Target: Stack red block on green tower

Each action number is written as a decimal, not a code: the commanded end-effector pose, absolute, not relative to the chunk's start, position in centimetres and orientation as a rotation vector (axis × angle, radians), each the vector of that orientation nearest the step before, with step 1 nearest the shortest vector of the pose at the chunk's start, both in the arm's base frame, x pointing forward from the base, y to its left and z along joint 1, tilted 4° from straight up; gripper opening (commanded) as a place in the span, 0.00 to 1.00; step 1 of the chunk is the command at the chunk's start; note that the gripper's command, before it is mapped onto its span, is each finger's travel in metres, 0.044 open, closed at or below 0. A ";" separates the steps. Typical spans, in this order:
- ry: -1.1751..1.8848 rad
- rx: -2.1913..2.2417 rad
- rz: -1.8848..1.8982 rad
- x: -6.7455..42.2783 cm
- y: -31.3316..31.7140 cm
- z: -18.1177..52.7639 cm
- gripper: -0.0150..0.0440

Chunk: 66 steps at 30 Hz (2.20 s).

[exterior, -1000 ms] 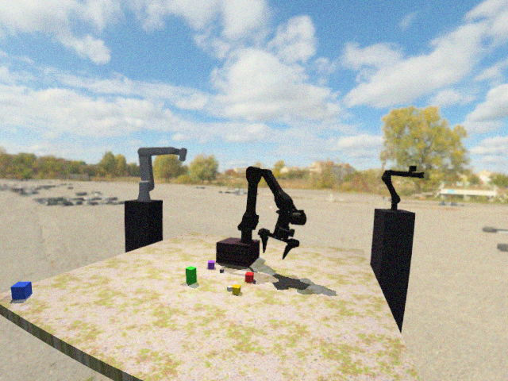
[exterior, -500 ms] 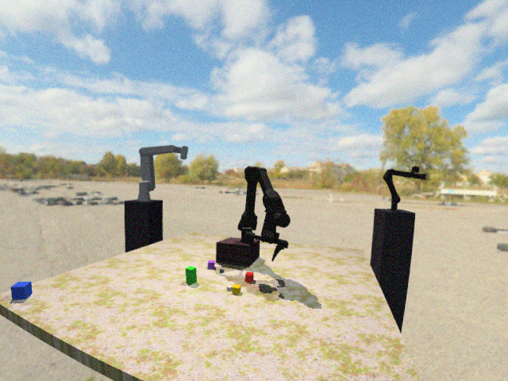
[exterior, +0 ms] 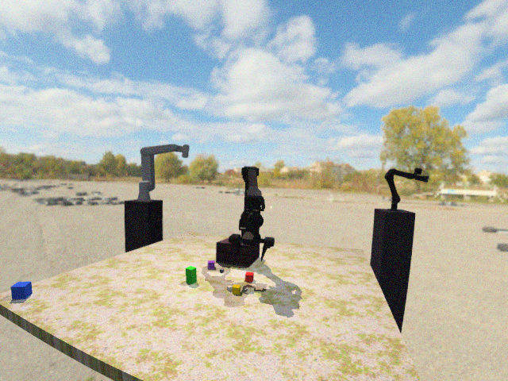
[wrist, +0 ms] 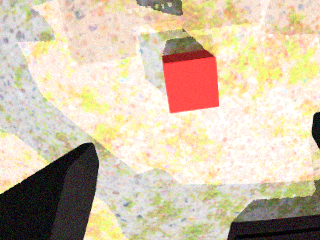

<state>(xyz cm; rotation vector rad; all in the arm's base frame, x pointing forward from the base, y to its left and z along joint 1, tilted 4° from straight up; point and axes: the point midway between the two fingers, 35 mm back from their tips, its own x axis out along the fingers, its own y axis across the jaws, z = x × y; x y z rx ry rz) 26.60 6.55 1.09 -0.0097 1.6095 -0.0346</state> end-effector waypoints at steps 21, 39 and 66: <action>1.617 0.011 -0.018 26.7 6.2 -4.1 1.00; 1.617 0.011 -0.018 26.5 6.1 -7.1 1.00; 1.617 0.009 -0.025 26.5 6.2 -7.5 0.60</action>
